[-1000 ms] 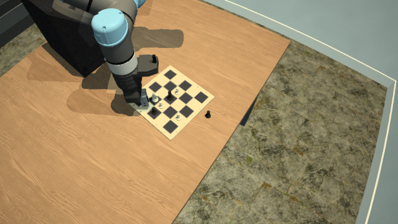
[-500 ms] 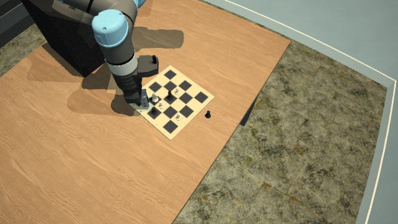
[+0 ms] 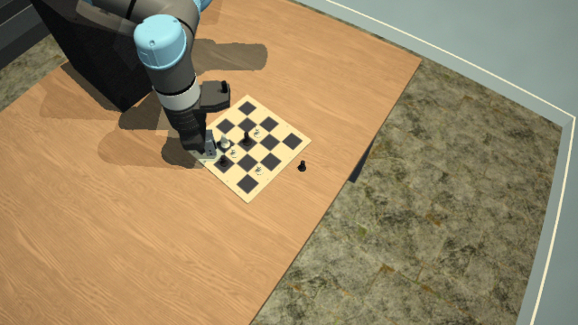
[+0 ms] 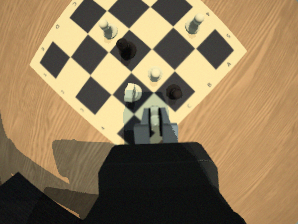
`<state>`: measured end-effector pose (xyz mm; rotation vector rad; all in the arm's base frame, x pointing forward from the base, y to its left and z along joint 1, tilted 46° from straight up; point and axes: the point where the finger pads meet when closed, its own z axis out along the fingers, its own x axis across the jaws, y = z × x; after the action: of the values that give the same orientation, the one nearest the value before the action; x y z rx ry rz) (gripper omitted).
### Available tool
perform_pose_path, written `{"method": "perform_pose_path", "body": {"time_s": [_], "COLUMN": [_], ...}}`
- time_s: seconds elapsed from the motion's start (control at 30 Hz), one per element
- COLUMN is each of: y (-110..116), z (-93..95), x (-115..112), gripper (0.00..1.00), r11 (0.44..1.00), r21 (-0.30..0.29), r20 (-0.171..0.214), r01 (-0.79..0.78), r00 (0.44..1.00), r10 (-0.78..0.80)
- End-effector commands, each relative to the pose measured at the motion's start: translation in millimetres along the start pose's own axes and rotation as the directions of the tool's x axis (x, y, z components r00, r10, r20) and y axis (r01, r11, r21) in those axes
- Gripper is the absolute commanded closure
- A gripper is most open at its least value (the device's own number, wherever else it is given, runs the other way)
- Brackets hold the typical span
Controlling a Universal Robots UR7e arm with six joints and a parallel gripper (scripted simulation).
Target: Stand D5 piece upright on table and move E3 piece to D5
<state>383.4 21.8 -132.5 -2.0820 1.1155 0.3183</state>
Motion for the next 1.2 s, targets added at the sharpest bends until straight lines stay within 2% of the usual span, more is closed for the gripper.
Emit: {"method": "perform_pose_path", "body": {"time_s": [0.0, 0.8, 0.83, 0.97, 1.0, 1.07, 1.1, 1.17], "y": [-0.1, -0.1, -0.1, -0.1, -0.1, -0.1, -0.1, -0.1], "z": [-0.4, -0.4, -0.4, -0.4, -0.4, -0.4, -0.4, -0.4], "x": [0.4, 0.4, 0.4, 0.4, 0.4, 0.4, 0.4, 0.4], "gripper": [1.0, 1.0, 0.85, 0.85, 0.71, 0.71, 0.56, 0.56], "r11": [1.0, 1.0, 1.0, 1.0, 1.0, 1.0, 1.0, 1.0], "r21": [0.0, 0.0, 0.0, 0.0, 0.0, 0.0, 0.0, 0.0], "r20": [-0.001, -0.001, -0.001, -0.001, -0.001, -0.001, -0.001, -0.001], "r01": [0.0, 0.0, 0.0, 0.0, 0.0, 0.0, 0.0, 0.0], "r00": [1.0, 1.0, 1.0, 1.0, 1.0, 1.0, 1.0, 1.0], "r10": [0.0, 0.0, 0.0, 0.0, 0.0, 0.0, 0.0, 0.0]}}
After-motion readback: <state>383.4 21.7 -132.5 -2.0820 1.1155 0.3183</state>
